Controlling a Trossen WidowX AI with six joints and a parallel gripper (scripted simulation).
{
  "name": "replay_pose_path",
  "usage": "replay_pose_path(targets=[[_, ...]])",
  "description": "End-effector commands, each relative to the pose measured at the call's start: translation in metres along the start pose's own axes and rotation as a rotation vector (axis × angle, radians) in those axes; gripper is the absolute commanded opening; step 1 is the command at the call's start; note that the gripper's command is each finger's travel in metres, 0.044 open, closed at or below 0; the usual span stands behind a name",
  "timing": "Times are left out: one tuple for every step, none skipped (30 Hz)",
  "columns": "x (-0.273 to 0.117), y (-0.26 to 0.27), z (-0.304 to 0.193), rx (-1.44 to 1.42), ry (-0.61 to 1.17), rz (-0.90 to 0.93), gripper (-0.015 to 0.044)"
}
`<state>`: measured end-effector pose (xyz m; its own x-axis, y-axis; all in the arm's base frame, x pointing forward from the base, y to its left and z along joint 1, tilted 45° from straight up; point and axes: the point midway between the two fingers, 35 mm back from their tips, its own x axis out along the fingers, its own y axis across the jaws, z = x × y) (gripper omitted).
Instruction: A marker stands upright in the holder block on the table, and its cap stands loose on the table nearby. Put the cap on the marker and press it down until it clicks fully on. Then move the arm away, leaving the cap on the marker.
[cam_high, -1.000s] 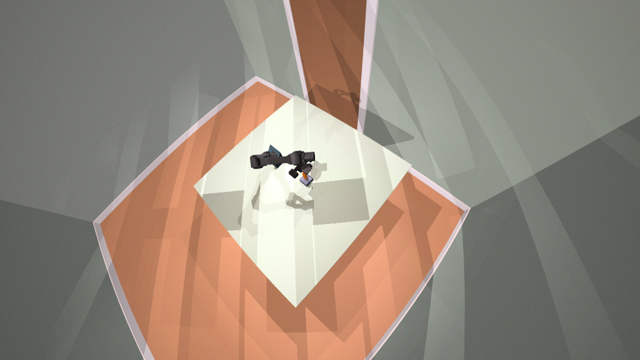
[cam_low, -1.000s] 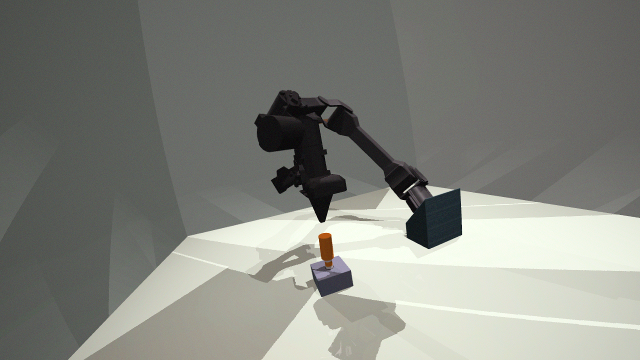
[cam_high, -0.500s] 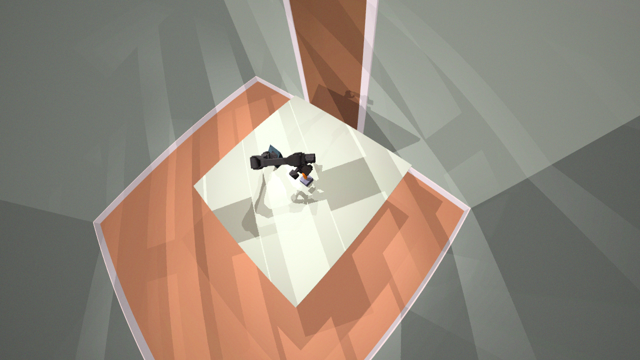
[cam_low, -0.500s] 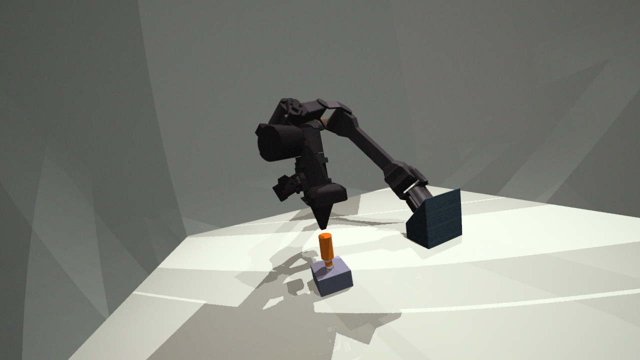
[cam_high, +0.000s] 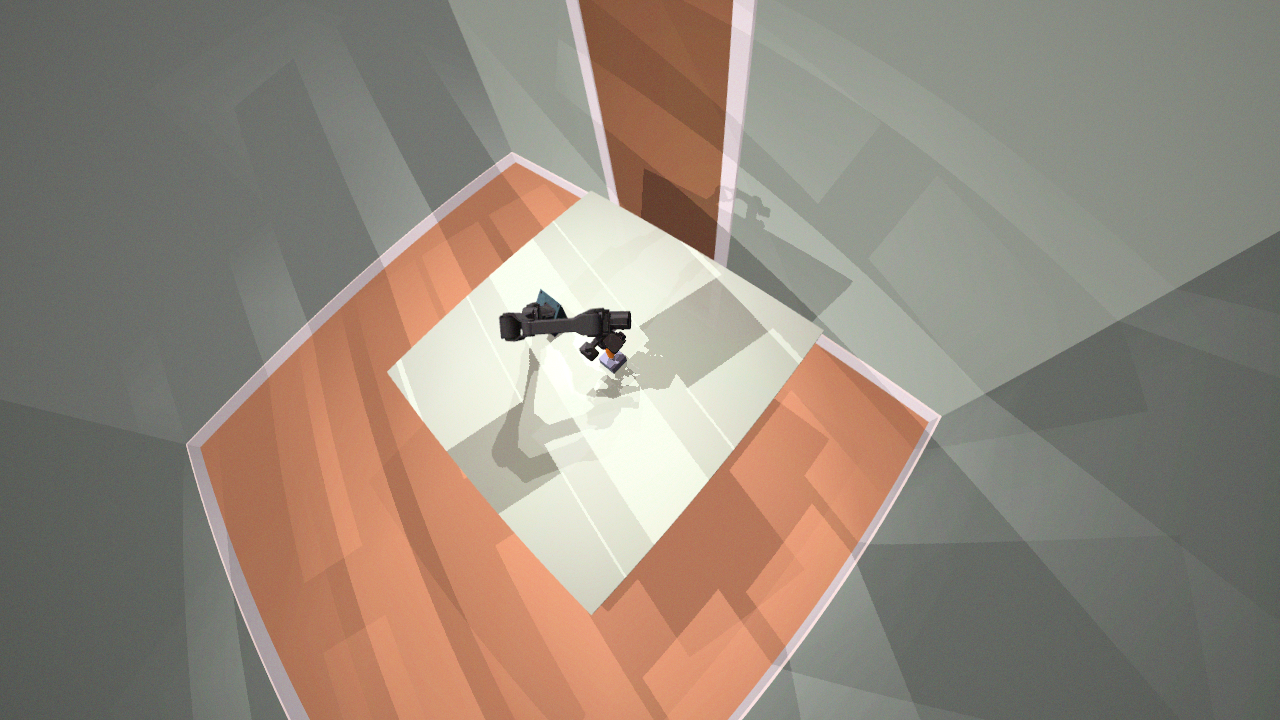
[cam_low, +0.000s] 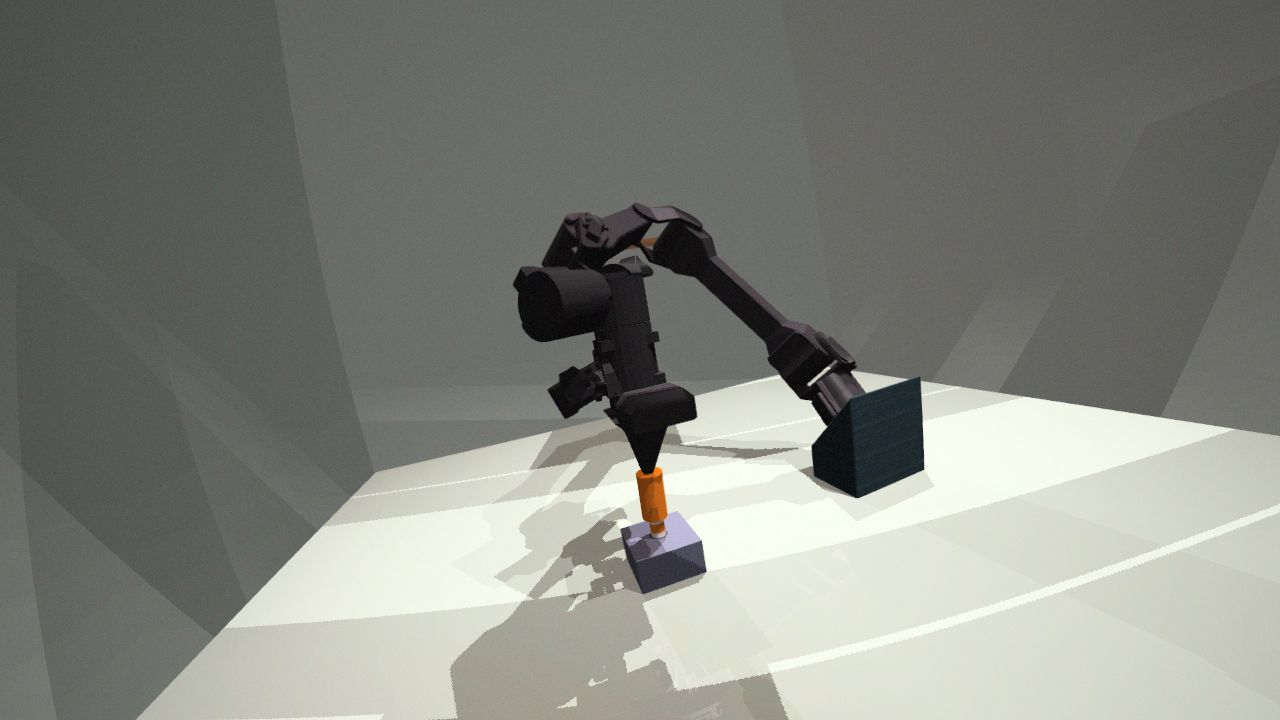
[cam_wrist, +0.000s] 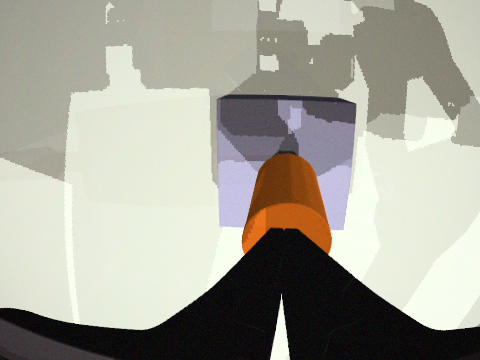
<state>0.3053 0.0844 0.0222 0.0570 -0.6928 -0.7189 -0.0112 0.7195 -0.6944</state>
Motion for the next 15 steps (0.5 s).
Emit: replay_pose_path(targets=[[0.009, -0.002, -0.001, -0.003, 0.010, -0.009, 0.0000], [0.009, -0.002, 0.000, -0.003, 0.010, -0.009, 0.0000], [0.002, 0.000, 0.001, 0.004, -0.002, 0.000, 0.0000], [0.002, 0.000, 0.001, 0.004, -0.002, 0.000, 0.0000], [0.002, 0.000, 0.001, 0.004, -0.002, 0.000, 0.0000], [0.002, 0.000, 0.001, 0.004, -0.002, 0.000, 0.0000], [0.002, 0.000, 0.001, 0.004, -0.002, 0.000, 0.0000], [0.002, 0.000, 0.001, 0.004, -0.002, 0.000, 0.0000], [0.000, 0.000, 0.002, 0.002, -0.002, 0.000, 0.0000], [-0.006, 0.000, 0.002, -0.006, -0.003, 0.000, 0.0000], [-0.016, 0.001, 0.004, -0.018, -0.005, -0.001, 0.0000], [-0.029, 0.002, 0.004, -0.034, -0.007, -0.002, 0.0000], [-0.042, 0.002, 0.005, -0.050, -0.009, -0.004, 0.0000], [-0.055, 0.002, 0.004, -0.066, -0.011, -0.006, 0.0000], [-0.068, 0.002, 0.003, -0.081, -0.013, -0.008, 0.0000]])
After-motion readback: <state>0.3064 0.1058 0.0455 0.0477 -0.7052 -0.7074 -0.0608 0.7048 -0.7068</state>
